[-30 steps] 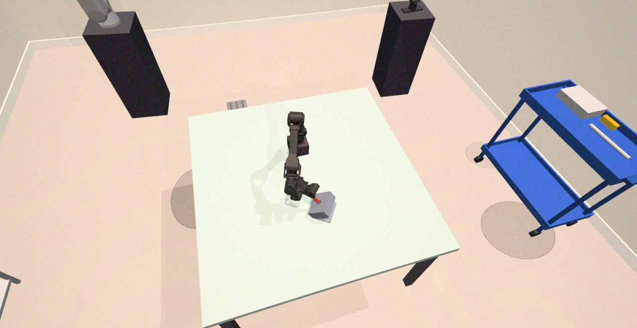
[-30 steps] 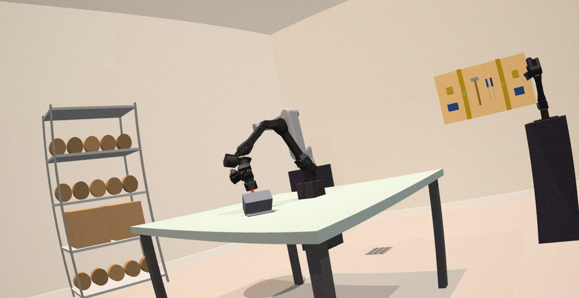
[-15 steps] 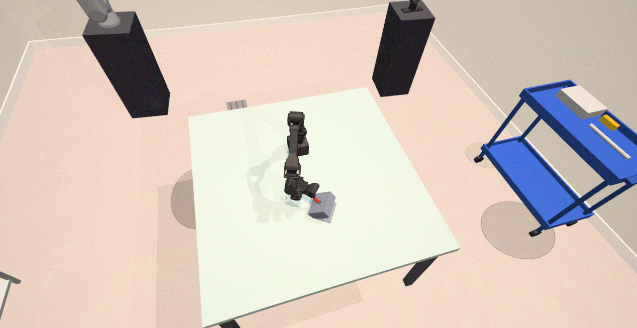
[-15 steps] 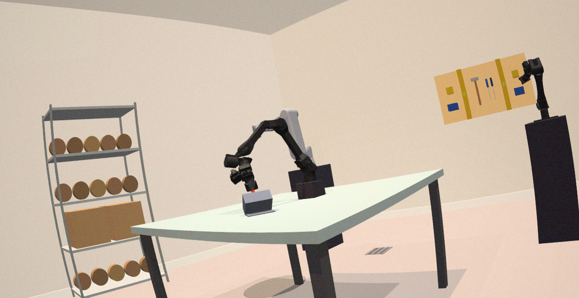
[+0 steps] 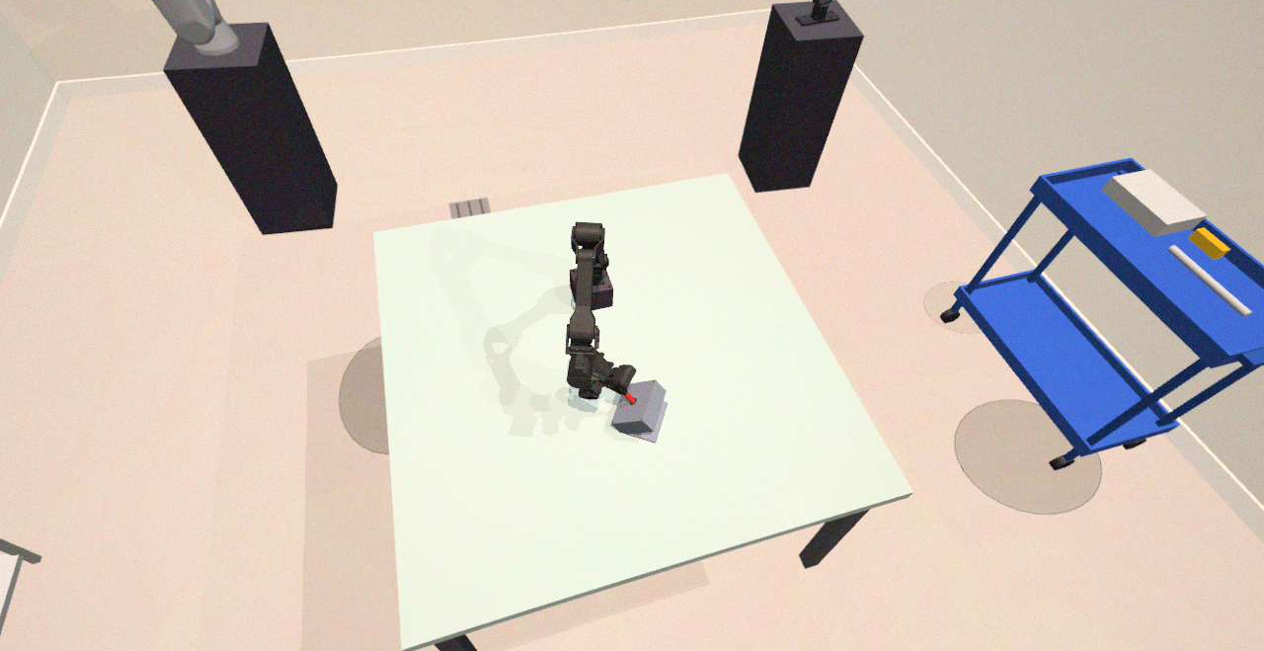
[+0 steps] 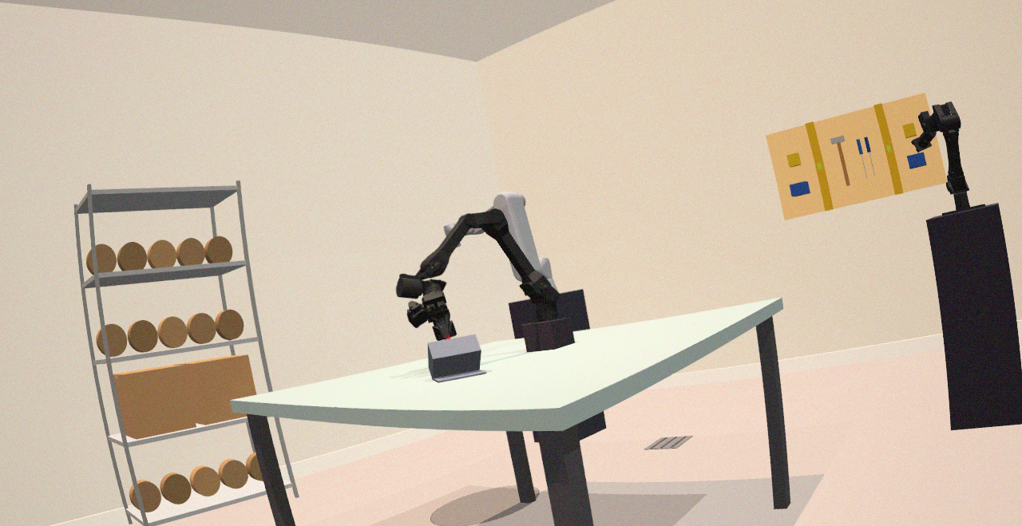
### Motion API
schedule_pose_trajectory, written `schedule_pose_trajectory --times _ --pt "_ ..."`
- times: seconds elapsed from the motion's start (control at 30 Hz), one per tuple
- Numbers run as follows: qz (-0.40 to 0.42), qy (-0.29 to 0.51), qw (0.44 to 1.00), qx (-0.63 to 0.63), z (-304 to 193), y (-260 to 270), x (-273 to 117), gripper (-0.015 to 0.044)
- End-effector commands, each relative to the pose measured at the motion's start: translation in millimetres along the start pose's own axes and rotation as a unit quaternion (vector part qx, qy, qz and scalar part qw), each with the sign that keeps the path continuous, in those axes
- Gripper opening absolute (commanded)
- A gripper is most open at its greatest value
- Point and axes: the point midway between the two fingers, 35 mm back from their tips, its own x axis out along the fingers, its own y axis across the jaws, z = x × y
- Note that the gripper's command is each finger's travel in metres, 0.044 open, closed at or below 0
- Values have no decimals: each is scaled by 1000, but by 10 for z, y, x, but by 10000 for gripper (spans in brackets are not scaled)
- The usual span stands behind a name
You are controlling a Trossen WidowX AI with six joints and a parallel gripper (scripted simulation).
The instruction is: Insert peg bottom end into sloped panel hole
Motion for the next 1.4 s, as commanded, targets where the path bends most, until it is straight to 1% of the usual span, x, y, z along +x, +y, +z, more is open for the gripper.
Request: schedule_pose_trajectory --times 0.0,1.37 --pt "-2 1 1000 4 -4 -16 31 0" --pt "-1 1 1000 4 3 -18 246 0"
